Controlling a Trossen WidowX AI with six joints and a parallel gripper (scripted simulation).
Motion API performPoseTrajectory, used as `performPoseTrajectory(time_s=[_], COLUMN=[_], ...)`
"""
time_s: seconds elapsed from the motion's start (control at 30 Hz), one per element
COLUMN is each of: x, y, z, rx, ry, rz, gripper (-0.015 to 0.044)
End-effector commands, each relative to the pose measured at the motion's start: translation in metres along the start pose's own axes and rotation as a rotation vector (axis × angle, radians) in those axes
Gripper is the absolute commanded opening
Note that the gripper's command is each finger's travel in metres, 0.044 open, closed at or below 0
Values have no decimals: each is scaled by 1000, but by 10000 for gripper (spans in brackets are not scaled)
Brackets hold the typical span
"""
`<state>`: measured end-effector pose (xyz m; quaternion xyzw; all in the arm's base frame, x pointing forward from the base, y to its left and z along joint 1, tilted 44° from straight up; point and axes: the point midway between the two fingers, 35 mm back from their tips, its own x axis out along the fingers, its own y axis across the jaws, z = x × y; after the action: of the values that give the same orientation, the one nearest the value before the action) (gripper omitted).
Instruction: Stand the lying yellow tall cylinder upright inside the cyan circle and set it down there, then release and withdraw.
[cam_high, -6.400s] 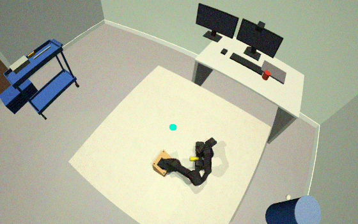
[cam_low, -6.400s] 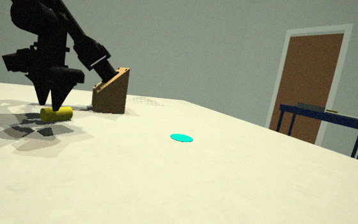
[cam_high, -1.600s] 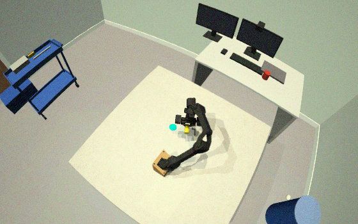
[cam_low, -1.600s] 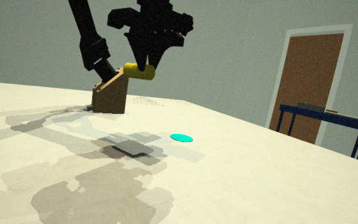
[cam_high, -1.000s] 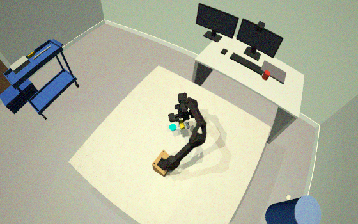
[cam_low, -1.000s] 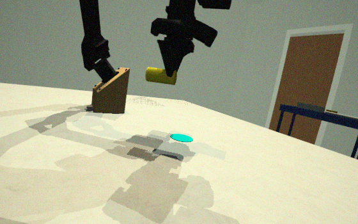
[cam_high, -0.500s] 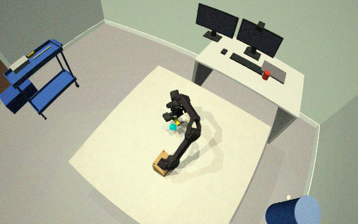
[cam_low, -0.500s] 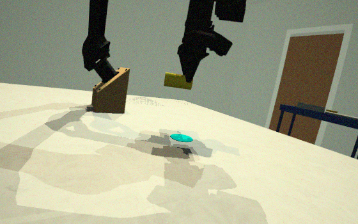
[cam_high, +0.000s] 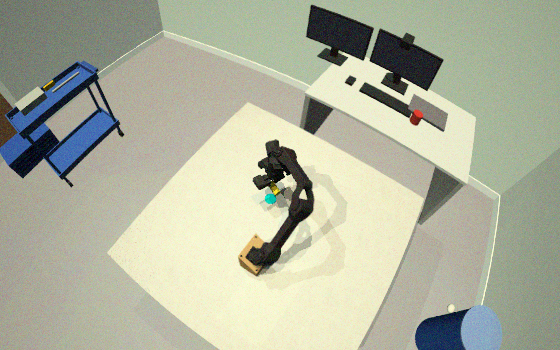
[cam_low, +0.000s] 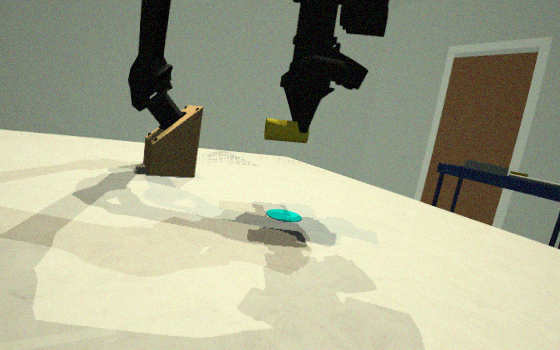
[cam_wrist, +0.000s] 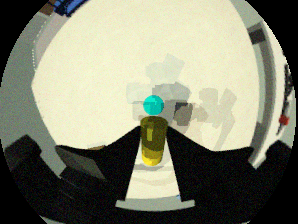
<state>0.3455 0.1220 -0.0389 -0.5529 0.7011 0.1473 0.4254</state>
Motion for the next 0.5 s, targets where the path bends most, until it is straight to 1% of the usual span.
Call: performPoseTrajectory(time_s=[0.0,0.47], x=[4,14], y=[3,6], z=[0,2], rx=[-4,9], ry=[-22,-104], rz=[27,93], gripper=[105,105])
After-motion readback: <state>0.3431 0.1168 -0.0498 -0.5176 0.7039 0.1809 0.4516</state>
